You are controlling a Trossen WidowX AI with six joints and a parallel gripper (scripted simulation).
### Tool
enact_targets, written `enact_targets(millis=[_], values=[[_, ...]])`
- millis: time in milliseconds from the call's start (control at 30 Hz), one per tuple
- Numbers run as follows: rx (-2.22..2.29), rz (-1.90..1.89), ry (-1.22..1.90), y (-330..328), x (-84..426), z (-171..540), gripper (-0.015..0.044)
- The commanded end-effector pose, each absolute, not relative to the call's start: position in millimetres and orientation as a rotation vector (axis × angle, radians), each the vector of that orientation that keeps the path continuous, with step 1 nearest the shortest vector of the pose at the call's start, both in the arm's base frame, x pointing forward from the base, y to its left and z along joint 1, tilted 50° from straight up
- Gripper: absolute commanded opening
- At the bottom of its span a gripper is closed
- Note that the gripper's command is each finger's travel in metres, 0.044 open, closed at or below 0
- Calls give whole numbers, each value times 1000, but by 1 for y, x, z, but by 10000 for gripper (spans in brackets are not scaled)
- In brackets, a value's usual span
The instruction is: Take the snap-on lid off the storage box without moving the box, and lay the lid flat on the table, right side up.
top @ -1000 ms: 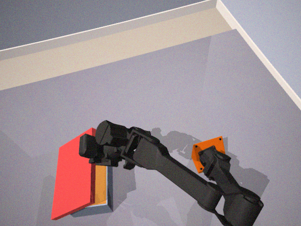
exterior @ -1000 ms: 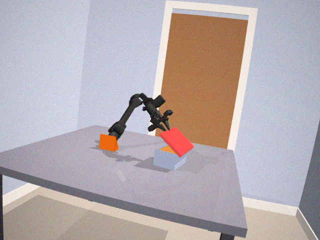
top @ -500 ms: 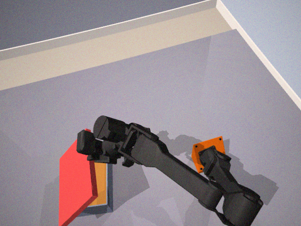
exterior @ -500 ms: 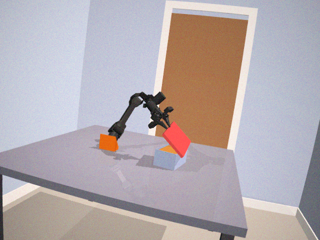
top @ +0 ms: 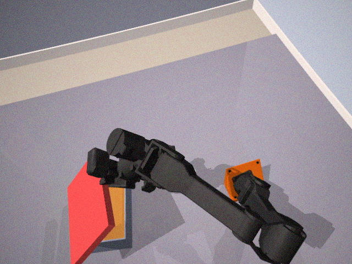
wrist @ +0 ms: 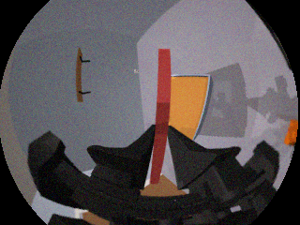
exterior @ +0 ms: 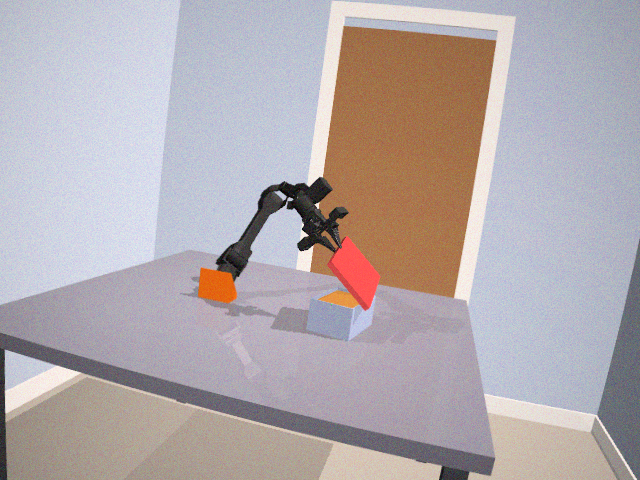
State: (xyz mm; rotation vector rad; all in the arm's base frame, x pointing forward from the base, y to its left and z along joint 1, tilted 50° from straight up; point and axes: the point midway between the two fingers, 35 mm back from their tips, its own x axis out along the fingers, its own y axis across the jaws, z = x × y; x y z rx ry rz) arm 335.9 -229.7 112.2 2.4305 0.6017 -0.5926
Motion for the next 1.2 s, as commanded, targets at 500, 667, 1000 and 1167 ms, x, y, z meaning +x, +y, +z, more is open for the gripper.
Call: enact_targets(millis=[500,667,1000,1167], values=[[2425,-586,592,-248,326,91,0],[2424,-586,592,-254,323,84,0],[2423,-586,592,-266,316,69,0],[2423,-586,591,-272,313,62,0]])
